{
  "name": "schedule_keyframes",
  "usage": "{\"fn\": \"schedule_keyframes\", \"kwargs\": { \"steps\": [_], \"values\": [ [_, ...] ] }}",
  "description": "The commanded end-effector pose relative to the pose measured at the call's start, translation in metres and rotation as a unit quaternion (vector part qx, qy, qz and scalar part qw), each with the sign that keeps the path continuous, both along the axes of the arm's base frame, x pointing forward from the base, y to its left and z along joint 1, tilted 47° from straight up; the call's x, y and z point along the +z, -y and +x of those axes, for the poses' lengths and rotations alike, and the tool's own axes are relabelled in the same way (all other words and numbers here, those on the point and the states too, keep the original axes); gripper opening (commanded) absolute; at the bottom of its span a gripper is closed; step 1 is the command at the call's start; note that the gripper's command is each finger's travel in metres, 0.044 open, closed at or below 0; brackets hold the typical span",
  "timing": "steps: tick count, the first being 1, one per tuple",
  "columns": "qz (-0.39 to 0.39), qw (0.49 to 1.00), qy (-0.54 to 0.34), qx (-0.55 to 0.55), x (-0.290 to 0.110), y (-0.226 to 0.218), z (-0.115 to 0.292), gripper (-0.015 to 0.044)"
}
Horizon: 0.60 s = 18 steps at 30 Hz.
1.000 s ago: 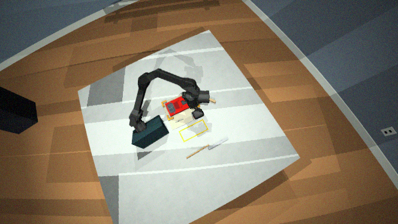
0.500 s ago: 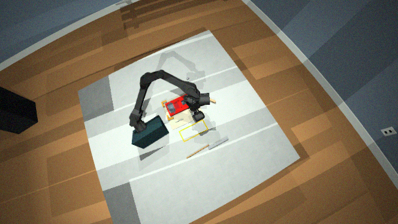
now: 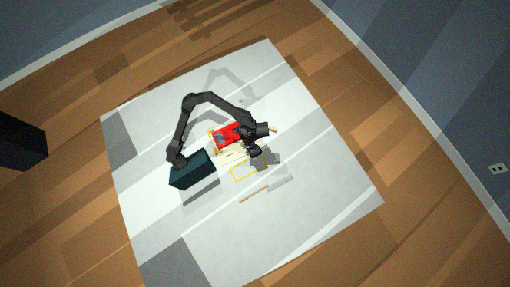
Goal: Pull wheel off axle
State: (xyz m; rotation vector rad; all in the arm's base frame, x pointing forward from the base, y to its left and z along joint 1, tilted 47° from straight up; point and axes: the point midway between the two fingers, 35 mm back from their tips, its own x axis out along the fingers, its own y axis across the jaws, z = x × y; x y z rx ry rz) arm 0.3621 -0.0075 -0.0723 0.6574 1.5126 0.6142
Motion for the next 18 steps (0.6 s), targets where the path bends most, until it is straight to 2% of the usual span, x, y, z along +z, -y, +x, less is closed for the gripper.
{"fn": "schedule_keyframes", "kwargs": {
  "steps": [1, 9, 14, 18],
  "values": [
    [0.000, 1.000, 0.000, 0.000, 0.0002, 0.0003, 0.0002, 0.0195],
    [0.000, 1.000, 0.000, 0.000, 0.0002, 0.0003, 0.0002, 0.0142],
    [0.000, 1.000, 0.000, 0.000, 0.0008, 0.0010, 0.0002, 0.0010],
    [0.000, 1.000, 0.000, 0.000, 0.0016, 0.0019, 0.0003, 0.0000]
  ]
}}
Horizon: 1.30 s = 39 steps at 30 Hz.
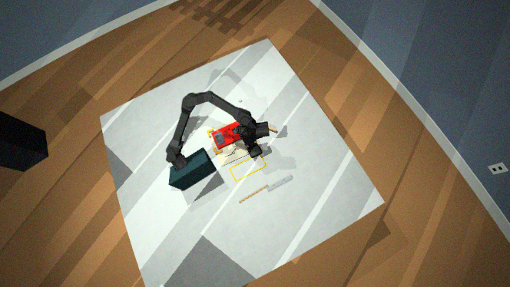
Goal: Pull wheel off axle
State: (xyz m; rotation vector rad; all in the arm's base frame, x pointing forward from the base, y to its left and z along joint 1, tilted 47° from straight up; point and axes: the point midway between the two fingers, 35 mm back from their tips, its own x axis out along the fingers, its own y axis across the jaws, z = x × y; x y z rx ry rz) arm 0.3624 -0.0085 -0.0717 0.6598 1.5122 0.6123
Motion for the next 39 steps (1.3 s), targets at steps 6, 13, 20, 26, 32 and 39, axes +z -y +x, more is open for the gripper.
{"fn": "schedule_keyframes", "kwargs": {
  "steps": [6, 13, 20, 26, 32, 39],
  "values": [
    [0.000, 1.000, 0.000, 0.001, 0.0023, 0.0024, 0.0001, 0.0000],
    [0.000, 1.000, 0.000, 0.001, 0.0039, 0.0041, 0.0003, 0.0000],
    [0.000, 1.000, 0.000, 0.001, 0.0054, 0.0058, 0.0004, 0.0000],
    [0.000, 1.000, 0.000, 0.001, 0.0067, 0.0073, 0.0005, 0.0000],
    [0.000, 1.000, -0.001, 0.001, 0.0080, 0.0087, 0.0006, 0.0000],
    [0.000, 1.000, -0.001, 0.000, 0.0095, 0.0104, 0.0007, 0.0000]
  ]
}}
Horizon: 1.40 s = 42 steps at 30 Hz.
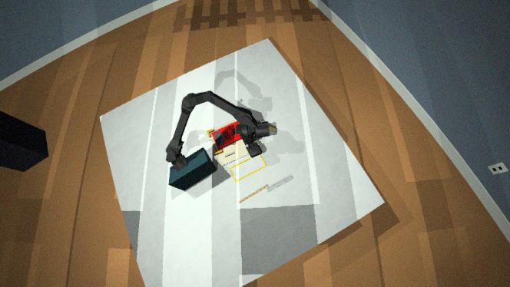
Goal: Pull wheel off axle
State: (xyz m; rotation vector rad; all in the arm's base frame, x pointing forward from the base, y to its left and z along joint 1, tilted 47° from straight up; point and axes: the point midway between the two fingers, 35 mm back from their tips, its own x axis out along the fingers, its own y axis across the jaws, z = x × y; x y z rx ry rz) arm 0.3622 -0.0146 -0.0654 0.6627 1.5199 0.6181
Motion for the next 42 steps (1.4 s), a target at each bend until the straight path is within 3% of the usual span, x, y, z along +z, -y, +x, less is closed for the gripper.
{"fn": "schedule_keyframes", "kwargs": {
  "steps": [1, 42],
  "values": [
    [-0.002, 1.000, 0.003, -0.002, 0.0035, 0.0046, 0.0009, 0.0000],
    [-0.001, 1.000, 0.002, -0.003, 0.0127, 0.0145, 0.0010, 0.0000]
  ]
}}
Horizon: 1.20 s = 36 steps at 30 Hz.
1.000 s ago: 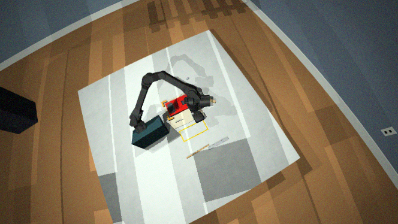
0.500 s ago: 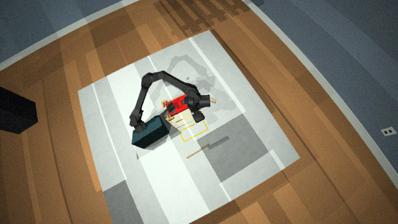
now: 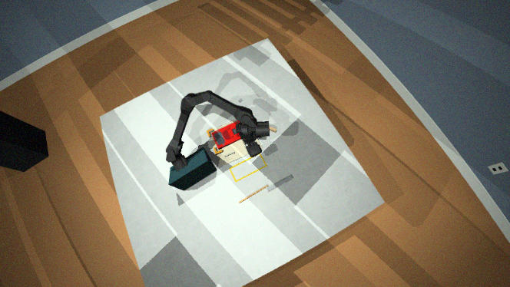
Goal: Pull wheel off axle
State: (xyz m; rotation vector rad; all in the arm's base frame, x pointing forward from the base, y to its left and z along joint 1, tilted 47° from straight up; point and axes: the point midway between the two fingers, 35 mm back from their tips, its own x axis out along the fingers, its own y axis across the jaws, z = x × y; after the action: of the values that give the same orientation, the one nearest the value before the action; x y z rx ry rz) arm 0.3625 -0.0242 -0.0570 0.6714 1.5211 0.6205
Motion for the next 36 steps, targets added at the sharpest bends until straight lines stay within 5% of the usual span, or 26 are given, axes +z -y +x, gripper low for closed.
{"fn": "schedule_keyframes", "kwargs": {
  "steps": [1, 36],
  "values": [
    [-0.004, 1.000, 0.004, -0.001, 0.004, 0.005, 0.001, 0.0000],
    [-0.004, 1.000, 0.003, -0.002, 0.032, 0.034, 0.001, 0.0000]
  ]
}}
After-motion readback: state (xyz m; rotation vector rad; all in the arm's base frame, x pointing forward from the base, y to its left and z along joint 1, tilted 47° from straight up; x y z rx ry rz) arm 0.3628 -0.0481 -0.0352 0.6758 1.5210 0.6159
